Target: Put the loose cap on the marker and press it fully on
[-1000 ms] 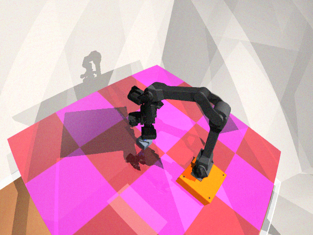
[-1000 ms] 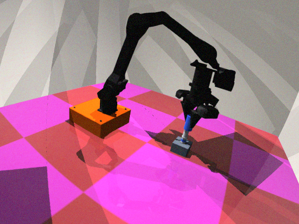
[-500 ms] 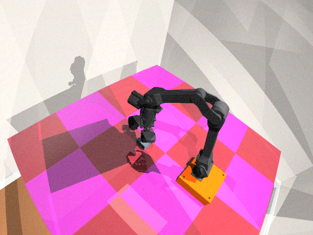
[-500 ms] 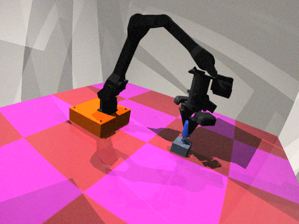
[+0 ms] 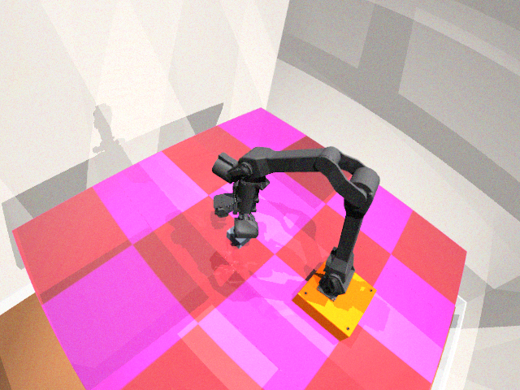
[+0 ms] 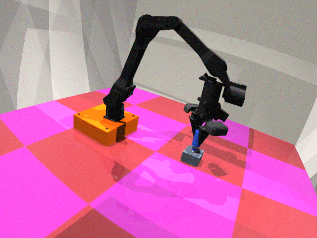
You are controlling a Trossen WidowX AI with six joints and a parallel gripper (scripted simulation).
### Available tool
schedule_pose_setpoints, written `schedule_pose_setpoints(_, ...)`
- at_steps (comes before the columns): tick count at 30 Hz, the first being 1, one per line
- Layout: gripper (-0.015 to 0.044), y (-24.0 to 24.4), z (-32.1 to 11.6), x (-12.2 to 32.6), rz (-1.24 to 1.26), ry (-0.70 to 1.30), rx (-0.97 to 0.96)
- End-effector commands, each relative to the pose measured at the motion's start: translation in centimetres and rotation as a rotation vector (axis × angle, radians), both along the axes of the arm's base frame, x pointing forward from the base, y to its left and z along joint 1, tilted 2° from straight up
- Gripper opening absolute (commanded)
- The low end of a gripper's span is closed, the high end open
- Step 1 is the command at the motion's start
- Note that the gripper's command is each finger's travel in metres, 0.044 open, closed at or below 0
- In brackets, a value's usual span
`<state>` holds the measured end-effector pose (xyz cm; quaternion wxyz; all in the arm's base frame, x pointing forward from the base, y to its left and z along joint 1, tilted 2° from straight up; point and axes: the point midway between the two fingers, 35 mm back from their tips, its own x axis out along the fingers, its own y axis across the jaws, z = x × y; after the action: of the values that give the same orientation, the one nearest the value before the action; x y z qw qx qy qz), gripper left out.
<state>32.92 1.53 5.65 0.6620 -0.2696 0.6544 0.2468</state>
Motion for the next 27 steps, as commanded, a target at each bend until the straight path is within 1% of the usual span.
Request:
schedule_pose_setpoints(1,0.0157,0.0,0.0,0.0,0.000,0.000,0.000)
schedule_pose_setpoints(12,0.0440,0.0,0.0,0.0,0.000,0.000,0.000)
schedule_pose_setpoints(14,0.0440,0.0,1.0,0.1,0.000,0.000,0.000)
schedule_pose_setpoints(18,0.0440,0.2,6.5,0.0,0.000,0.000,0.001)
schedule_pose_setpoints(19,0.0440,0.2,7.3,-0.1,0.000,0.000,0.001)
schedule_pose_setpoints(22,0.0440,0.2,7.5,-0.2,0.000,0.000,0.001)
schedule_pose_setpoints(24,0.0387,0.3,7.4,-0.2,-0.060,-0.002,0.002)
schedule_pose_setpoints(27,0.0309,0.3,7.1,-0.2,-0.325,-0.009,0.006)
